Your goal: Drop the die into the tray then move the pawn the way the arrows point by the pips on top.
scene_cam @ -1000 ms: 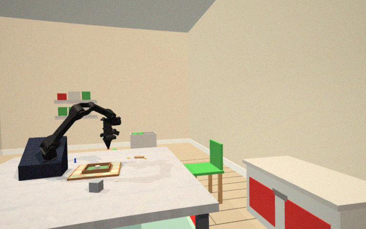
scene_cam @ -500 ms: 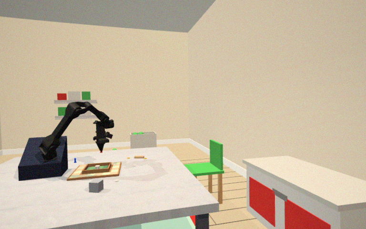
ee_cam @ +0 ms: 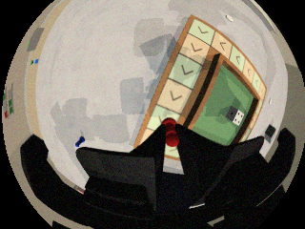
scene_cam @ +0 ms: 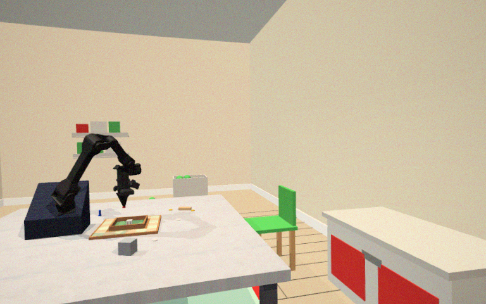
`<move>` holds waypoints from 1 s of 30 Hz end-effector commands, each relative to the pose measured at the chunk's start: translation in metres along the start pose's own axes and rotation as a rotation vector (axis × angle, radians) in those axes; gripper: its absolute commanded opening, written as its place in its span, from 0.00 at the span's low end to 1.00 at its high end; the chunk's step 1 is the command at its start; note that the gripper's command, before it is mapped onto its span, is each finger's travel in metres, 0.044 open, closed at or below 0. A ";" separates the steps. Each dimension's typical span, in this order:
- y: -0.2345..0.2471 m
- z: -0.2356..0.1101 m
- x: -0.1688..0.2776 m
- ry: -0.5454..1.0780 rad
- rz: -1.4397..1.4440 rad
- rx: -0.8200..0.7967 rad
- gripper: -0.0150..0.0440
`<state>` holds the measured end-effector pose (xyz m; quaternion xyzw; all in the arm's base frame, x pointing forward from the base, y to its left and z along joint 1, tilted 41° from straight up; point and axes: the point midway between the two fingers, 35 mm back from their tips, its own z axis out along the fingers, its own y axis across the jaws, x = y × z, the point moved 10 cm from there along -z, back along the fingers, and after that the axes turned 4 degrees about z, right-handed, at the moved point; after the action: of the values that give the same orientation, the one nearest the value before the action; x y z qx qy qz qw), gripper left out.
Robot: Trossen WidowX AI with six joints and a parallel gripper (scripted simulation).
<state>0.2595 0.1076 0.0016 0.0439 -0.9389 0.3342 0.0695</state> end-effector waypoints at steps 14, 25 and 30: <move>0.001 0.043 0.024 0.005 0.006 0.003 0.25; 0.001 0.053 0.024 0.005 0.006 0.004 0.25; 0.001 0.061 0.024 0.005 0.006 0.004 0.25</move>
<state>0.2317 0.0727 -0.0378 0.0379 -0.9394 0.3340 0.0681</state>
